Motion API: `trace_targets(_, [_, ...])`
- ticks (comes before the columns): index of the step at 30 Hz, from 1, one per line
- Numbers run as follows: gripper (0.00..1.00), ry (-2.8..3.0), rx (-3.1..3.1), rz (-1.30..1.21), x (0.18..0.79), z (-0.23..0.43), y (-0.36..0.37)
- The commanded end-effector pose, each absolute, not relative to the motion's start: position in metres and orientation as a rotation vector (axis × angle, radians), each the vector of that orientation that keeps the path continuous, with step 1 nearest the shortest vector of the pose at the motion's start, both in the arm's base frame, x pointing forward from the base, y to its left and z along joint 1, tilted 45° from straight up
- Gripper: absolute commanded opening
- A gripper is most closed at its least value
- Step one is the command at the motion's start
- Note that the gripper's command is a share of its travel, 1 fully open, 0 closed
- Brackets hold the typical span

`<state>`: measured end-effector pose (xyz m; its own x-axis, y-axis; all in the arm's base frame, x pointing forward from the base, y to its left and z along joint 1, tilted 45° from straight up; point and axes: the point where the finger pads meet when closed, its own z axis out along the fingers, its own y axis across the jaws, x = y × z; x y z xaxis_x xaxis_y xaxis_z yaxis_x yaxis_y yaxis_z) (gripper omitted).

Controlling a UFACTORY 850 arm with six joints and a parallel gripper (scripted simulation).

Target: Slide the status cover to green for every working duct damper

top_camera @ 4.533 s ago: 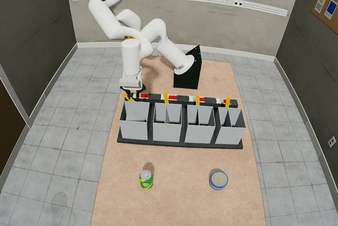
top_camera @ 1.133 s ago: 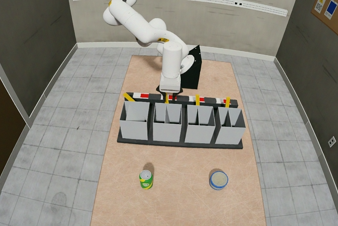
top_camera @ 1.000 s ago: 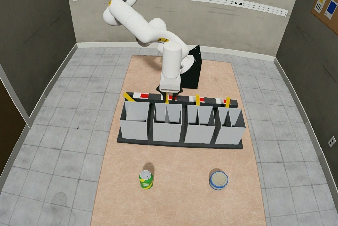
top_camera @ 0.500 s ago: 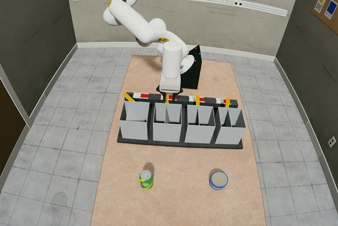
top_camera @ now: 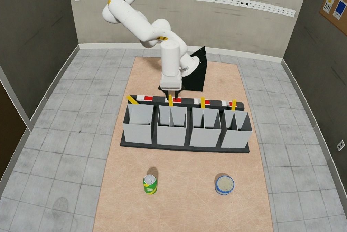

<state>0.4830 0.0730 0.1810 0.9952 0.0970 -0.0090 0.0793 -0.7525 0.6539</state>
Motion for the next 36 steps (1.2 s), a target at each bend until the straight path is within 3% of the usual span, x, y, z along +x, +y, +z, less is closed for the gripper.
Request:
trace_targets(1, [0.39,0.131,2.499,0.041,0.446,0.185,0.055])
trace_targets(5, [0.39,0.133,2.547,0.04,0.419,0.187,0.043])
trace_targets(36, [0.39,0.135,2.548,0.038,0.419,0.18,0.038])
